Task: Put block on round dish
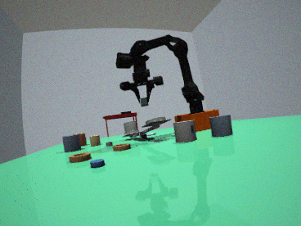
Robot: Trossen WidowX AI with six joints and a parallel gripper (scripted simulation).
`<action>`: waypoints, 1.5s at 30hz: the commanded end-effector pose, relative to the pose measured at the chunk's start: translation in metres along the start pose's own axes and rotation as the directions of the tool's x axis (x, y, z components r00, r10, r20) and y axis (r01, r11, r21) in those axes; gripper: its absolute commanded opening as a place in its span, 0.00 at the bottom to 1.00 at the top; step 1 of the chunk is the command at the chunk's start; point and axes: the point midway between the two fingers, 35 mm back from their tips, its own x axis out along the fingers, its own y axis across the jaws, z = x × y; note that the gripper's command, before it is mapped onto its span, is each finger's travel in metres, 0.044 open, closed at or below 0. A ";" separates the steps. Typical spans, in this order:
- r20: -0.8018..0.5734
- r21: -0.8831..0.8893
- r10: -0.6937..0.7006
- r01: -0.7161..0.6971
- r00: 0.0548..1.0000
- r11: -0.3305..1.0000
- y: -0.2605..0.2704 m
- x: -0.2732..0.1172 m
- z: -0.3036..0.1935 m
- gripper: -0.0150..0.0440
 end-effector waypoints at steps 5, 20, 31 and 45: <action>-0.011 0.008 0.012 -0.012 1.000 1.000 -0.029 0.019 -0.040 0.25; -0.028 0.015 -0.002 0.003 1.000 1.000 -0.066 0.043 -0.133 0.25; -0.043 0.018 -0.007 0.008 0.999 1.000 -0.073 0.060 -0.209 0.25; -0.031 0.000 0.010 -0.010 0.999 1.000 -0.053 0.083 -0.298 0.25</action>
